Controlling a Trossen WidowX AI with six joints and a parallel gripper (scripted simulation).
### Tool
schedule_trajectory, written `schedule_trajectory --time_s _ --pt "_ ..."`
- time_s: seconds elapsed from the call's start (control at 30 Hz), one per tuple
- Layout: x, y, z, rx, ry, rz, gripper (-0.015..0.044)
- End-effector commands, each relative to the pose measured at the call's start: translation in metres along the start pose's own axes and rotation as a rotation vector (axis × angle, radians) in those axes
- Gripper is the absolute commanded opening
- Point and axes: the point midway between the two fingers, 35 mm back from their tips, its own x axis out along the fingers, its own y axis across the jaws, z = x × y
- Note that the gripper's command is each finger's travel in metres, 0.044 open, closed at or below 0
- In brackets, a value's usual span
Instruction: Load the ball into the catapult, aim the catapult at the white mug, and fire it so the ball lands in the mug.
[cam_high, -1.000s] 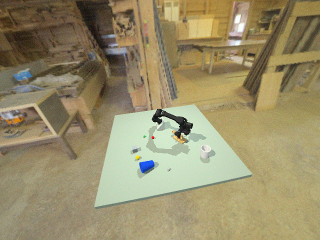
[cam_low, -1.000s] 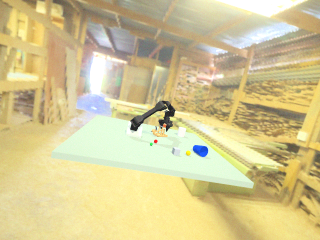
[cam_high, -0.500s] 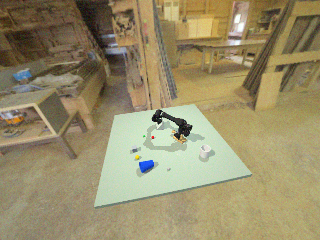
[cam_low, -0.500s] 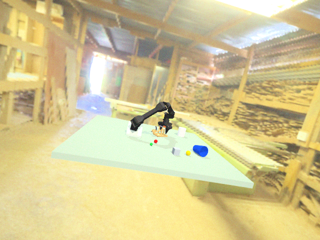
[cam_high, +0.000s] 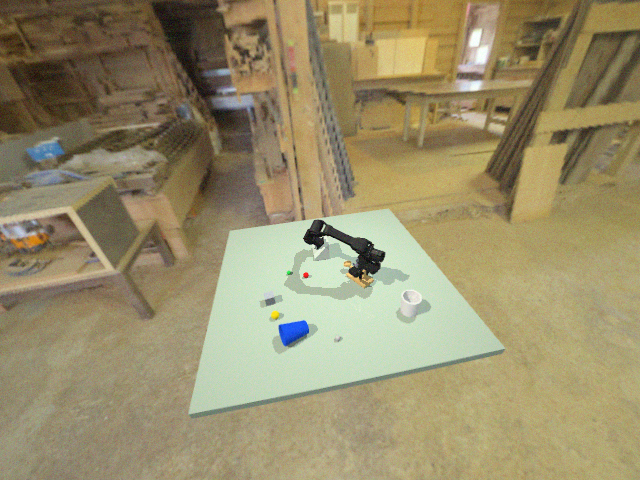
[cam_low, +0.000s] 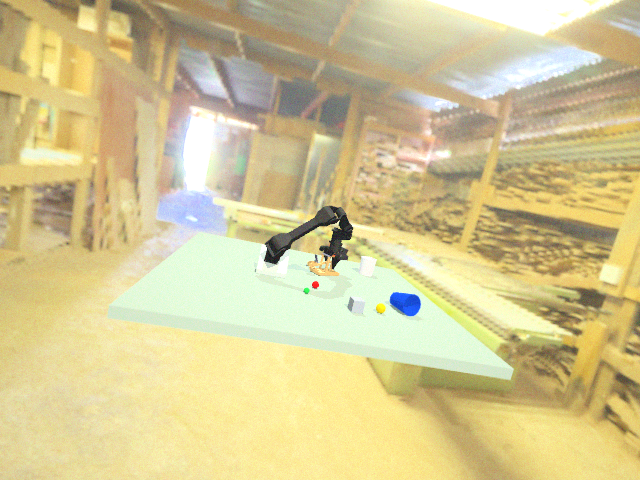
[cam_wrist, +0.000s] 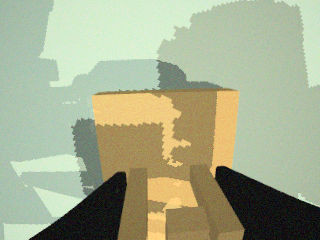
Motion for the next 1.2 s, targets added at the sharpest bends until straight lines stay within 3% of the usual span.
schedule_trajectory --time_s 0.0,0.13,0.27,0.43,1.17 --pt "0.0 0.0 0.0 0.001 -0.001 0.0 0.0118" --pt "0.0 0.0 0.0 0.001 -0.001 0.0 0.0092" --pt "-0.039 0.0 0.001 0.0 -0.001 0.002 0.0" --pt "-0.05 0.001 0.0 -0.001 0.0 0.002 0.0" --pt "-0.017 0.001 0.002 -0.008 -0.001 -0.003 0.0"
